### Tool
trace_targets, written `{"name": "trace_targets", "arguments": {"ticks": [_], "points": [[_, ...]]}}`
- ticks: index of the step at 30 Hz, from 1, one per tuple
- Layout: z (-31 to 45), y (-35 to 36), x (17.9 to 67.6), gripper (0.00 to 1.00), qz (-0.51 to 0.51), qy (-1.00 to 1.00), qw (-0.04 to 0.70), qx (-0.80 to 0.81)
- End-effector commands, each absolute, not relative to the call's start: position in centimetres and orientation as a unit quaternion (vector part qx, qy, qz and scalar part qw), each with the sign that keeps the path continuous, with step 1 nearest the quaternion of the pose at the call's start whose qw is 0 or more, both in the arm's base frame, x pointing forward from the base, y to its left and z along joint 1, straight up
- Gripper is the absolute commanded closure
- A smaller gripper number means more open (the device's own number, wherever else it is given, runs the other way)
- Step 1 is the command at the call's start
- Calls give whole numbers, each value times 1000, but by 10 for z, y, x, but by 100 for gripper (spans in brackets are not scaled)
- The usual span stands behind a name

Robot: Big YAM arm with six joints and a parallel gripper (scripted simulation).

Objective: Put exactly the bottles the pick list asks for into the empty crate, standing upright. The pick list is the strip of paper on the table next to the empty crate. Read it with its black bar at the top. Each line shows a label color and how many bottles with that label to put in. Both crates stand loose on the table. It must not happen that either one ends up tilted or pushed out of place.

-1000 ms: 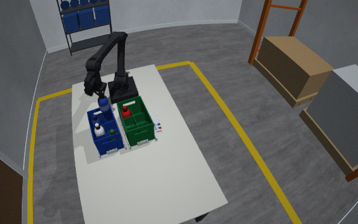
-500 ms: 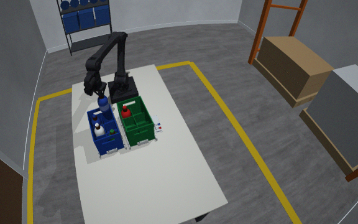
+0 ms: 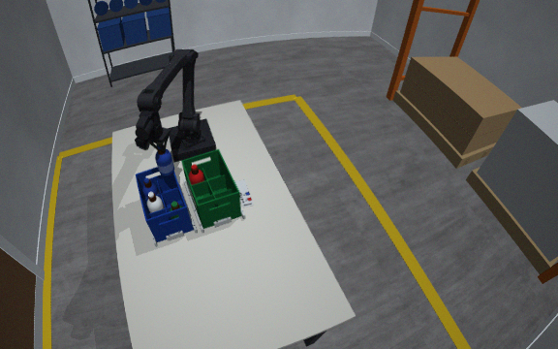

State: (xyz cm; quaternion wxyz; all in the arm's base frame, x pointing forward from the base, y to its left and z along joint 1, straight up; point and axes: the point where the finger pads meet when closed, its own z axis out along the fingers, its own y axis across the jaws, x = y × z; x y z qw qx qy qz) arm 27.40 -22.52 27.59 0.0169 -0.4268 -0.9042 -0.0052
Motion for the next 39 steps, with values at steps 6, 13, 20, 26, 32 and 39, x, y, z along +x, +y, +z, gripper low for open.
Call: {"name": "trace_targets", "arguments": {"ticks": [6, 13, 20, 26, 32, 39], "points": [[315, -225, 297, 100, 6, -901, -28, -433], [316, -214, 307, 100, 5, -901, -29, -433], [319, -206, 313, 100, 5, -901, -35, -433], [316, -197, 322, 100, 4, -901, -32, -433], [315, -189, 332, 100, 3, -901, -31, -433], [314, -181, 339, 100, 2, -901, -32, -433]]}}
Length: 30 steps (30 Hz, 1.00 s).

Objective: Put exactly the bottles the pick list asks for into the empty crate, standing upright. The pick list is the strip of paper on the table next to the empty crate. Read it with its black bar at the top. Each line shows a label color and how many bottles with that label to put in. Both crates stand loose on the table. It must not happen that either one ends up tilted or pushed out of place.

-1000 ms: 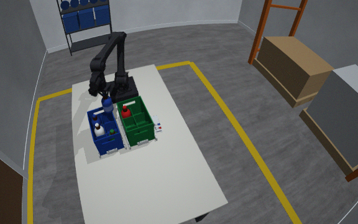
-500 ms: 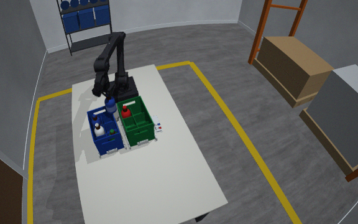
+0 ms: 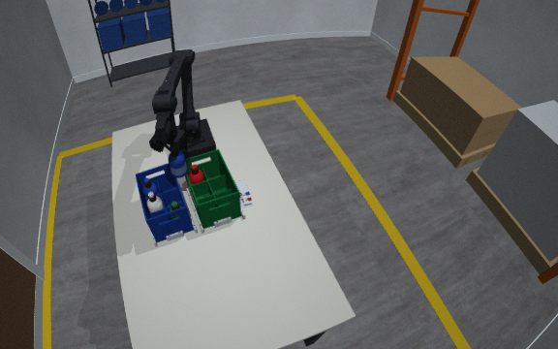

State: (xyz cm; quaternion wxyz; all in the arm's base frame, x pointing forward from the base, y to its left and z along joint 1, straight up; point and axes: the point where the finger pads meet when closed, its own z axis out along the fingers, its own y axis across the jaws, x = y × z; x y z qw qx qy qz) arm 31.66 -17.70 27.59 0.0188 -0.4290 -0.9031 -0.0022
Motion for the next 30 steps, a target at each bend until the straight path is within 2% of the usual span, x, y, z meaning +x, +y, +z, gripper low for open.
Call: {"name": "trace_targets", "arguments": {"ticks": [1, 30], "points": [[314, -180, 341, 100, 2, -901, -31, -433], [322, -141, 370, 100, -3, -900, -42, -435]]}}
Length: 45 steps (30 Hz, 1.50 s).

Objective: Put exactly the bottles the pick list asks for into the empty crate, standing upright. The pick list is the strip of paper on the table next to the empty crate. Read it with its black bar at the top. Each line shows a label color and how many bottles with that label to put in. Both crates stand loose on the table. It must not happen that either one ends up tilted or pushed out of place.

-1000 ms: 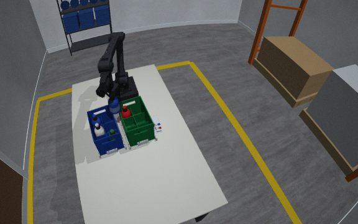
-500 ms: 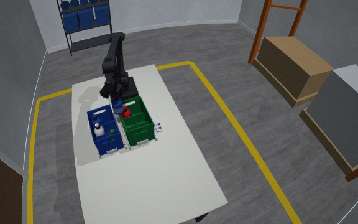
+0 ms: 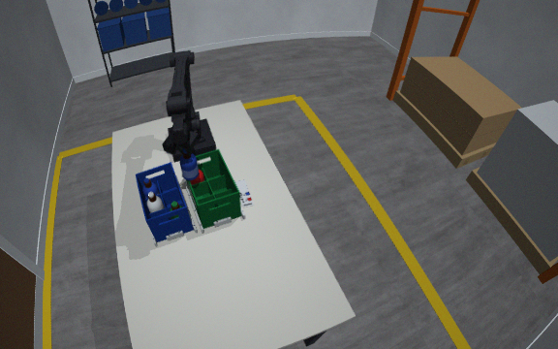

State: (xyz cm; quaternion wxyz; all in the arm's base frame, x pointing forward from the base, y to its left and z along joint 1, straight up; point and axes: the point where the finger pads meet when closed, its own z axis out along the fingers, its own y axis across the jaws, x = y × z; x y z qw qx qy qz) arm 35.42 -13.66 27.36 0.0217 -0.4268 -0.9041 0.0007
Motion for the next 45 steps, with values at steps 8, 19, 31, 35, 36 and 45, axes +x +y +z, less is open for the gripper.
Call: {"name": "trace_targets", "arguments": {"ticks": [8, 19, 31, 35, 36, 45], "points": [[316, -127, 383, 100, -4, -901, -33, -433], [318, -112, 396, 100, -5, -901, -33, -433], [323, -114, 397, 100, -6, -900, -35, -435], [321, -113, 399, 100, -6, -900, -34, -434], [320, -113, 400, 100, -6, -900, -33, -434], [321, -112, 401, 100, -6, -900, -35, -434]]}}
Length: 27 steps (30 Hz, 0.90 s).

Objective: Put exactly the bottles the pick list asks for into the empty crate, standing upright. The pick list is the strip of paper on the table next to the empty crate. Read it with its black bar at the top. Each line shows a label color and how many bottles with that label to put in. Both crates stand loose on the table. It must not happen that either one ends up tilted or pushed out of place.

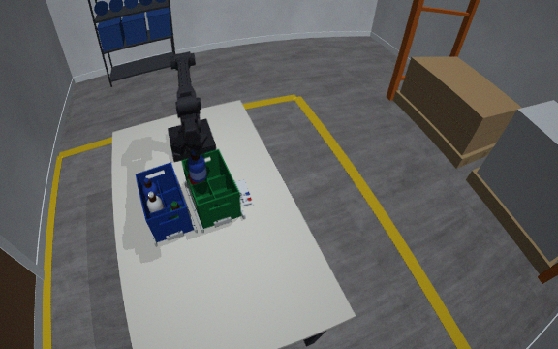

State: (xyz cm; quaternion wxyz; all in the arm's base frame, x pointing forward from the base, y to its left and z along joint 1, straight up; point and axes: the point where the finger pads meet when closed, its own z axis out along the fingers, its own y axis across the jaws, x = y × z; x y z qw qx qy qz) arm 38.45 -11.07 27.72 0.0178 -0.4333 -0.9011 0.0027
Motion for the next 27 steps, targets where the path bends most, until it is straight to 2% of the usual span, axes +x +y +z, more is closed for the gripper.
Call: {"name": "trace_targets", "arguments": {"ticks": [1, 27], "points": [[320, -112, 401, 100, -6, -901, -34, -433], [319, -112, 404, 100, -6, -901, -35, -433]]}}
